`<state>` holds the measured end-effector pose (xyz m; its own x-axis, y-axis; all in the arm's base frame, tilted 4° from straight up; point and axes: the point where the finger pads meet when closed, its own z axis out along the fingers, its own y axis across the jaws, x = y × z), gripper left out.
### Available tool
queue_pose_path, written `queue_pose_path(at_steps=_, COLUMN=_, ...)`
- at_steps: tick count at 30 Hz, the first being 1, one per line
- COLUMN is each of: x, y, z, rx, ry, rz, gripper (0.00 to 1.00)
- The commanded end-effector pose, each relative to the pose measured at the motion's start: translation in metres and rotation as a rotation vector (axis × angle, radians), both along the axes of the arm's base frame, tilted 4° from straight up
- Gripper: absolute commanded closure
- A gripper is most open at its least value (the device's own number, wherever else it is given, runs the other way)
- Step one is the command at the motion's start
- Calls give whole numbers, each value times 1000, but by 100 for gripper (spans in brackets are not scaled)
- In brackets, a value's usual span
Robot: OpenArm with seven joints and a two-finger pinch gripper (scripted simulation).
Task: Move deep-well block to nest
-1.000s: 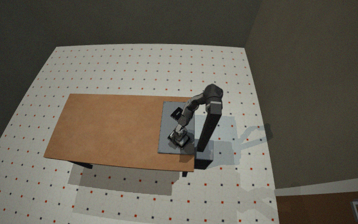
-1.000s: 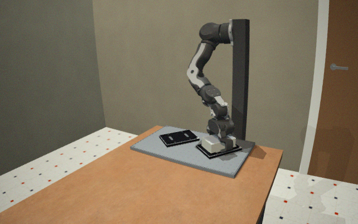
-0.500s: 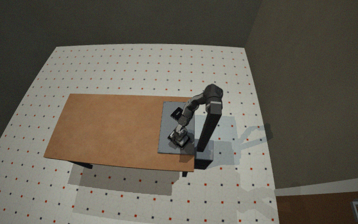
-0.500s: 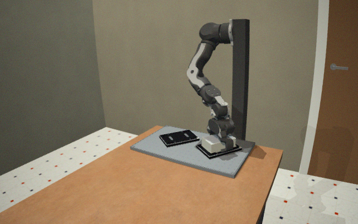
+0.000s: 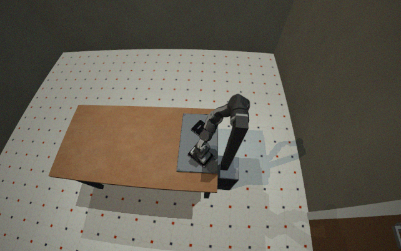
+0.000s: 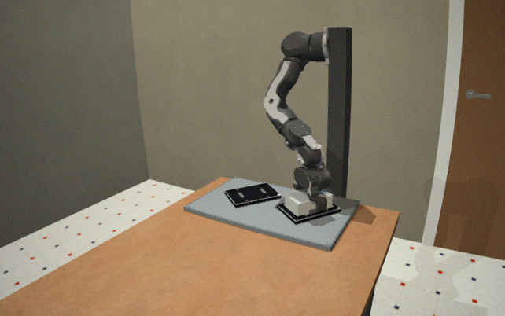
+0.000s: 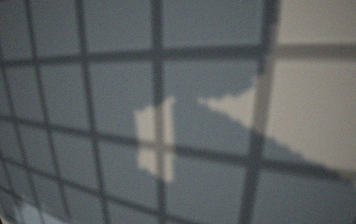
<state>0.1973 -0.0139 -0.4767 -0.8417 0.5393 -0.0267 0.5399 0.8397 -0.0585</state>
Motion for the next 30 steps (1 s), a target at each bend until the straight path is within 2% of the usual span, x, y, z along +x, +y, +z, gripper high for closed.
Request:
queue_pose_path(at_steps=1, x=0, y=1, z=0, rx=2, ry=0, rz=0, gripper=66)
queue_pose_path(at_steps=3, x=0, y=1, z=0, rx=2, ry=0, rz=0, gripper=73)
queue_pose_path(at_steps=5, x=0, y=1, z=0, rx=2, ry=0, rz=0, gripper=73)
queue_pose_path(at_steps=13, x=0, y=1, z=0, rx=2, ry=-1, rz=0, gripper=100)
queue_pose_path(at_steps=30, x=0, y=1, z=0, rx=2, ry=-1, rz=0, gripper=100)
